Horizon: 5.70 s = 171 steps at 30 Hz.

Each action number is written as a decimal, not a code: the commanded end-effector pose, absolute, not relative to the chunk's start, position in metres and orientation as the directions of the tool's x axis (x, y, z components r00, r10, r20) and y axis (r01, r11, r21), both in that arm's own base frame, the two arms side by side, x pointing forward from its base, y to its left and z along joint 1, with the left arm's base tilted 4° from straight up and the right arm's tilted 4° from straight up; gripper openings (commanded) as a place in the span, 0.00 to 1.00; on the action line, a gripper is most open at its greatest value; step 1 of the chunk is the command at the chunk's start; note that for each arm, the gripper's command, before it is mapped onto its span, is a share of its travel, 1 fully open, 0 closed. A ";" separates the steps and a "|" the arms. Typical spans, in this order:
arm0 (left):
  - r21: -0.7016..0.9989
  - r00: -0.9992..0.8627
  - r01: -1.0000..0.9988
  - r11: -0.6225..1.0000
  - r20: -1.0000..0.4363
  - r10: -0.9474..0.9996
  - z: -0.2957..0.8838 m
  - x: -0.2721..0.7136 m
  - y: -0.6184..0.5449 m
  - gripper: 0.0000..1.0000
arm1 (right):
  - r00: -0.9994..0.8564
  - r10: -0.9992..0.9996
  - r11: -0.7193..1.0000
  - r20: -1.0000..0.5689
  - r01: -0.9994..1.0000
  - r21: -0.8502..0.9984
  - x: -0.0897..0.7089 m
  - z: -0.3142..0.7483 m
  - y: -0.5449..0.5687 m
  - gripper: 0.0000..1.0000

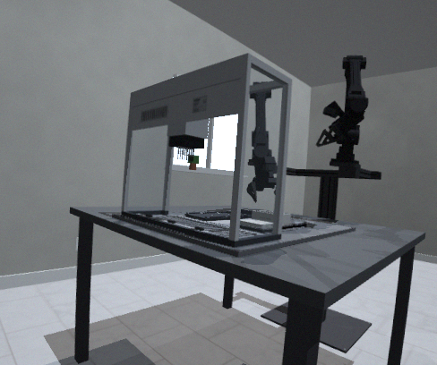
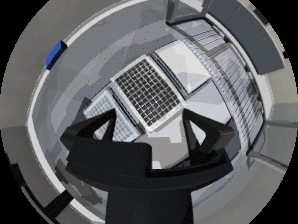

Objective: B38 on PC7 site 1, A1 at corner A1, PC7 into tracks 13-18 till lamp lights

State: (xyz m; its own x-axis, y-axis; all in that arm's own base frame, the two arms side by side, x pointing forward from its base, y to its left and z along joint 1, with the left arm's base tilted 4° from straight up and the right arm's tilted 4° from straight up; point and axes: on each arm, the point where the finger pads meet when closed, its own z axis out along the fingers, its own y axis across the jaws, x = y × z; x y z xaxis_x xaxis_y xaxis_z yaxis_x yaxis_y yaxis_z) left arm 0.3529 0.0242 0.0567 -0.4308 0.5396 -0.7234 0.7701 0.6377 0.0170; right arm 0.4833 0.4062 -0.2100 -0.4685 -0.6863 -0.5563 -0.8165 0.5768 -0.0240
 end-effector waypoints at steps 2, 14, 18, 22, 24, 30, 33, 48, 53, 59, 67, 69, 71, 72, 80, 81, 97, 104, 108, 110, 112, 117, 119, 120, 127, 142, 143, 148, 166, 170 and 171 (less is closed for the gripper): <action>0.049 -0.372 0.801 0.596 -0.740 0.560 0.063 0.340 0.024 1.00 | -0.473 -0.643 0.613 -0.602 -0.790 -0.034 0.436 -0.194 0.448 1.00; 0.051 -0.359 0.811 0.582 -0.743 0.566 0.064 0.344 0.023 1.00 | -0.417 -0.711 0.557 -0.567 -0.826 -0.090 0.395 -0.205 0.455 1.00; 0.051 -0.359 0.811 0.582 -0.742 0.566 0.064 0.344 0.023 1.00 | -0.345 -0.815 0.455 -0.465 -0.878 -0.146 0.392 -0.227 0.456 1.00; 0.051 -0.359 0.811 0.582 -0.742 0.566 0.064 0.344 0.023 1.00 | -0.269 -0.894 0.348 -0.359 -0.920 -0.178 0.392 -0.234 0.461 1.00; 0.051 -0.359 0.811 0.582 -0.742 0.566 0.064 0.344 0.023 1.00 | -0.228 -0.924 0.294 -0.307 -0.937 -0.187 0.392 -0.235 0.463 1.00; 0.053 -0.360 0.809 0.585 -0.743 0.565 0.064 0.346 0.022 1.00 | -0.141 -0.969 0.179 -0.202 -0.965 -0.189 0.391 -0.234 0.467 1.00; 0.053 -0.360 0.809 0.585 -0.743 0.565 0.064 0.346 0.022 1.00 | -0.069 -0.990 0.091 -0.124 -0.980 -0.178 0.390 -0.232 0.470 1.00; 0.053 -0.360 0.809 0.585 -0.743 0.565 0.064 0.346 0.022 1.00 | 0.043 -0.998 -0.045 0.044 -0.998 -0.039 0.406 -0.264 0.443 1.00; 0.053 -0.360 0.809 0.585 -0.743 0.565 0.064 0.346 0.022 1.00 | 0.033 -0.998 -0.035 0.050 -0.998 -0.043 0.407 -0.269 0.447 1.00; 0.053 -0.360 0.809 0.585 -0.743 0.565 0.064 0.346 0.022 1.00 | 0.046 -0.998 -0.048 0.045 -0.998 -0.045 0.405 -0.278 0.450 1.00; 0.053 -0.360 0.809 0.585 -0.743 0.565 0.064 0.346 0.022 1.00 | 0.045 -0.998 -0.047 0.044 -0.998 -0.046 0.408 -0.288 0.448 1.00; 0.053 -0.360 0.809 0.585 -0.743 0.565 0.064 0.346 0.022 1.00 | 0.037 -0.998 -0.038 0.046 -0.998 -0.042 0.408 -0.288 0.448 1.00; 0.053 -0.360 0.809 0.585 -0.743 0.565 0.064 0.346 0.022 1.00 | 0.037 -0.998 -0.039 0.050 -0.999 -0.039 0.408 -0.288 0.446 1.00; 0.053 -0.360 0.809 0.585 -0.743 0.565 0.064 0.346 0.022 1.00 | 0.037 -0.998 -0.039 0.050 -0.999 -0.039 0.408 -0.288 0.446 0.98; 0.053 -0.360 0.809 0.585 -0.743 0.565 0.064 0.346 0.022 1.00 | 0.042 -0.998 -0.044 0.037 -0.998 -0.051 0.406 -0.274 0.452 0.81; 0.053 -0.360 0.809 0.585 -0.743 0.565 0.064 0.346 0.022 1.00 | 0.041 -0.998 -0.043 0.036 -0.998 -0.051 0.406 -0.273 0.452 0.79; 0.053 -0.360 0.809 0.585 -0.743 0.565 0.064 0.346 0.022 1.00 | 0.043 -0.998 -0.044 0.040 -0.998 -0.046 0.393 -0.186 0.455 0.82; 0.053 -0.360 0.809 0.585 -0.743 0.565 0.064 0.346 0.022 1.00 | 0.080 -0.996 -0.082 0.030 -0.995 -0.062 0.411 -0.170 0.401 0.82; 0.067 -0.333 0.825 0.561 -0.744 0.579 0.065 0.354 0.020 1.00 | 0.093 -0.995 -0.095 0.034 -0.993 -0.065 0.417 -0.173 0.346 0.82; 0.084 -0.297 0.842 0.533 -0.752 0.588 0.062 0.364 0.012 1.00 | 0.097 -0.995 -0.099 0.036 -0.993 -0.066 0.419 -0.175 0.319 0.82; 0.088 -0.251 0.870 0.484 -0.767 0.591 0.055 0.376 -0.003 1.00 | 0.098 -0.995 -0.100 0.038 -0.993 -0.065 0.421 -0.177 0.291 0.82; 0.089 -0.174 0.915 0.395 -0.795 0.581 0.041 0.393 -0.035 1.00 | 0.091 -0.995 -0.094 0.041 -0.994 -0.064 0.423 -0.180 0.253 0.82; 0.088 -0.126 0.938 0.335 -0.813 0.568 0.031 0.402 -0.058 1.00 | 0.084 -0.996 -0.087 0.042 -0.994 -0.065 0.425 -0.185 0.233 0.82; 0.088 -0.105 0.948 0.306 -0.822 0.560 0.025 0.405 -0.069 1.00 | 0.080 -0.996 -0.083 0.048 -0.995 -0.054 0.422 -0.193 0.222 0.82; 0.073 -0.013 0.985 0.154 -0.867 0.498 -0.006 0.414 -0.132 1.00 | -0.020 -0.997 0.018 0.072 -1.000 -0.024 0.413 -0.227 0.184 0.82; 0.067 0.005 0.991 0.113 -0.881 0.472 -0.017 0.415 -0.149 1.00 | -0.006 -0.999 0.003 0.050 -0.997 -0.074 0.436 -0.226 0.199 0.82; 0.067 0.005 0.991 0.113 -0.881 0.472 -0.017 0.415 -0.149 1.00 | -0.006 -0.999 0.003 0.051 -0.997 -0.073 0.436 -0.226 0.199 0.82; 0.053 -0.007 0.992 0.113 -0.881 0.472 -0.020 0.408 -0.149 1.00 | -0.006 -0.999 0.003 0.052 -0.998 -0.070 0.435 -0.226 0.199 0.82; 0.053 -0.007 0.992 0.114 -0.881 0.474 -0.016 0.406 -0.149 1.00 | -0.018 -0.999 0.015 0.048 -0.998 -0.062 0.440 -0.242 0.192 0.82; 0.053 -0.007 0.992 0.114 -0.881 0.474 -0.016 0.406 -0.149 1.00 | -0.018 -0.999 0.015 0.048 -0.998 -0.062 0.440 -0.242 0.192 0.82; 0.053 -0.007 0.992 0.114 -0.881 0.474 -0.016 0.406 -0.149 1.00 | -0.018 -0.999 0.015 0.048 -0.998 -0.062 0.440 -0.242 0.192 0.82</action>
